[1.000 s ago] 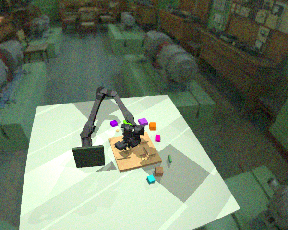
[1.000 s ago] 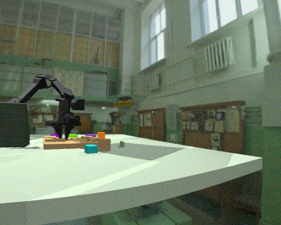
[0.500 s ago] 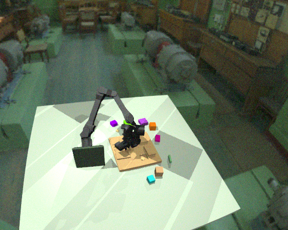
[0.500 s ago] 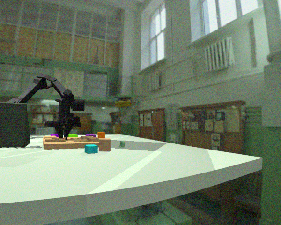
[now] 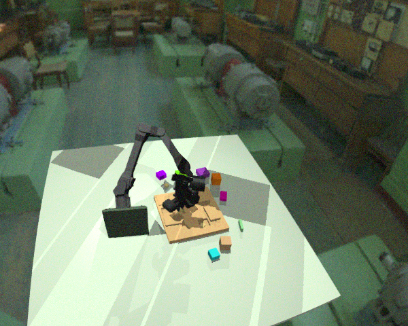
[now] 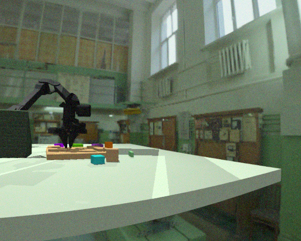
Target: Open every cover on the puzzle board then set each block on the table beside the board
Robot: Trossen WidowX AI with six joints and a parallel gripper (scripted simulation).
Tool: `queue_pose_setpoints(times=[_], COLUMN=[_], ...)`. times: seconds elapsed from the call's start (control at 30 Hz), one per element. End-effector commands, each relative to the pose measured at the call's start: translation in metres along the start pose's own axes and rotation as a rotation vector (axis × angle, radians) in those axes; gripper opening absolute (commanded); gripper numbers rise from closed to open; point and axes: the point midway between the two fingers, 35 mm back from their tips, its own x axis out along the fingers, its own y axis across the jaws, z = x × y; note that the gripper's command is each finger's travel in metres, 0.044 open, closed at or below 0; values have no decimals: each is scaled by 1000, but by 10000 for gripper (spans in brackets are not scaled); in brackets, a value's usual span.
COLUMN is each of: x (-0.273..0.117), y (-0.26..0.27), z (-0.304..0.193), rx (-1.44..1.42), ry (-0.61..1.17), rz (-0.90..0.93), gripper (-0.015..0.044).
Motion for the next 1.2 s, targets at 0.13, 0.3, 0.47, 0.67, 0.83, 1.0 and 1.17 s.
queue_pose_setpoints(times=[0.13, 0.3, 0.47, 0.67, 0.83, 1.0, 1.17], x=[-11, -17, -24, -32, -38, -50, -63], y=[0, 0, 0, -1, -1, 0, 0], z=[1, 1, 1, 0, 1, 1, 2], rx=[-4, -4, -3, -2, -2, -1, -1], ry=[-4, -3, -2, -1, -1, -2, -3], rz=[-4, -4, -3, -3, -3, -4, -4], gripper=[80, 80, 80, 80, 80, 80, 80])
